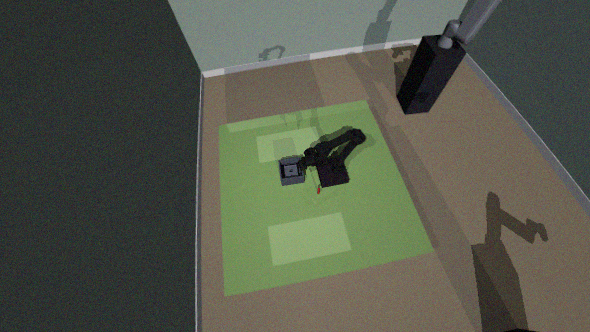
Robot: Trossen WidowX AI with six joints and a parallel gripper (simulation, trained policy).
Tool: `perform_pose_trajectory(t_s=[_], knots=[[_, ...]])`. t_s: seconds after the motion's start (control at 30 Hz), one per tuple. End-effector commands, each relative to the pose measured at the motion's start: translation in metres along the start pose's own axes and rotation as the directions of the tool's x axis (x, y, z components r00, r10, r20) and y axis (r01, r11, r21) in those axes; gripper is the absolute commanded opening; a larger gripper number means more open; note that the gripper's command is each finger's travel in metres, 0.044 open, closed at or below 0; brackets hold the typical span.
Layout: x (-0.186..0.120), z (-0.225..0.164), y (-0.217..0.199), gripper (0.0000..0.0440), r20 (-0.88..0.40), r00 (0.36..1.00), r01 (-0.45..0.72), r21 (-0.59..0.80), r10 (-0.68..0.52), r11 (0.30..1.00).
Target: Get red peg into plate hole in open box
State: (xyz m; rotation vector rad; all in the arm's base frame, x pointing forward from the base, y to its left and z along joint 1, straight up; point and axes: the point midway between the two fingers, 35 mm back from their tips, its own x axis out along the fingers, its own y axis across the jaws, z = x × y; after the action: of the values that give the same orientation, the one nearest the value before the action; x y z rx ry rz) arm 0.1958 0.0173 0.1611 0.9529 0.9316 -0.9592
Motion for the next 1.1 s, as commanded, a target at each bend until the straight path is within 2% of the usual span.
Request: perform_pose_trajectory(t_s=[0.0,0.43,1.0,1.07], knots=[[0.010,-0.025,-0.007,0.0440,-0.049,0.997,0.062,-0.050,-0.065,0.997],[0.043,-0.090,-0.021,0.0440,-0.145,0.976,0.133,-0.187,-0.161,0.973],[0.105,-0.142,-0.025,0.0440,-0.232,0.968,0.044,-0.228,-0.098,0.973],[0.106,-0.146,-0.027,0.0407,-0.242,0.965,0.040,-0.240,-0.099,0.970]])
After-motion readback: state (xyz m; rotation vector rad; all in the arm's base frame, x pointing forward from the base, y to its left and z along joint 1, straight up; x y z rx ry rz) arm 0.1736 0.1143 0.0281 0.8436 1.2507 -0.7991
